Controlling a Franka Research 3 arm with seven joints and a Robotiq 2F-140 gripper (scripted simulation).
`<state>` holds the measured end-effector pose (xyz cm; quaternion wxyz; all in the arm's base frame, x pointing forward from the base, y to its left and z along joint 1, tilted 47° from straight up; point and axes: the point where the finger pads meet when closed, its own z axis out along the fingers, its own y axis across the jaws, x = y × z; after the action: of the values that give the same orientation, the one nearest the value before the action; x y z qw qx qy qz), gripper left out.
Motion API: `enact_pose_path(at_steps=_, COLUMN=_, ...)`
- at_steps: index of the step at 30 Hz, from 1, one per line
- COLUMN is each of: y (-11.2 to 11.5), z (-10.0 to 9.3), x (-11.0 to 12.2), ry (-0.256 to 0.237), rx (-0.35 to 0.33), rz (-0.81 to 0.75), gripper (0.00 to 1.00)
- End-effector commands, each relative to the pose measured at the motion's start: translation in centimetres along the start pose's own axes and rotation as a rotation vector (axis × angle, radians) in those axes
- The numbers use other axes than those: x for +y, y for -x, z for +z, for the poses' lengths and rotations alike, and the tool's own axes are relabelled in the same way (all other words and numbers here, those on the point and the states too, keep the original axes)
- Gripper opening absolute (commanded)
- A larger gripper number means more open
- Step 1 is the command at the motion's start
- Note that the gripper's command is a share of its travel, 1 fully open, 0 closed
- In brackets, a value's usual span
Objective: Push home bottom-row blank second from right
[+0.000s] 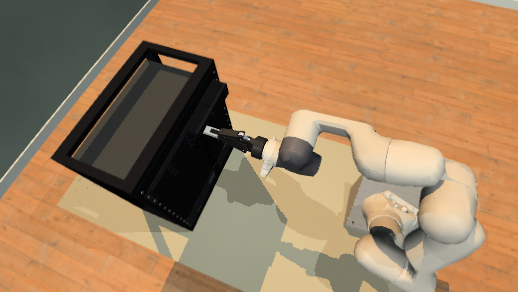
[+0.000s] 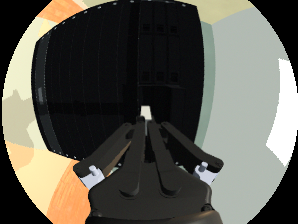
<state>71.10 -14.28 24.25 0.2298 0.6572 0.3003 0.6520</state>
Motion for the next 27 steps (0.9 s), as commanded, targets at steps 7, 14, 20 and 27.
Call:
enact_pose_path(at_steps=7, y=0.25, z=0.25, x=0.04, ry=0.001, rx=-0.004, rz=0.007, gripper=0.00)
enact_pose_path(at_steps=14, y=0.25, z=0.31, x=0.04, ry=0.001, rx=-0.004, rz=0.007, gripper=0.00)
enact_pose_path(at_steps=20, y=0.28, z=0.55, x=0.06, ry=0.001, rx=-0.004, rz=0.007, gripper=0.00)
enact_pose_path(at_steps=27, y=0.28, z=0.55, x=0.06, ry=0.001, rx=-0.004, rz=0.007, gripper=0.00)
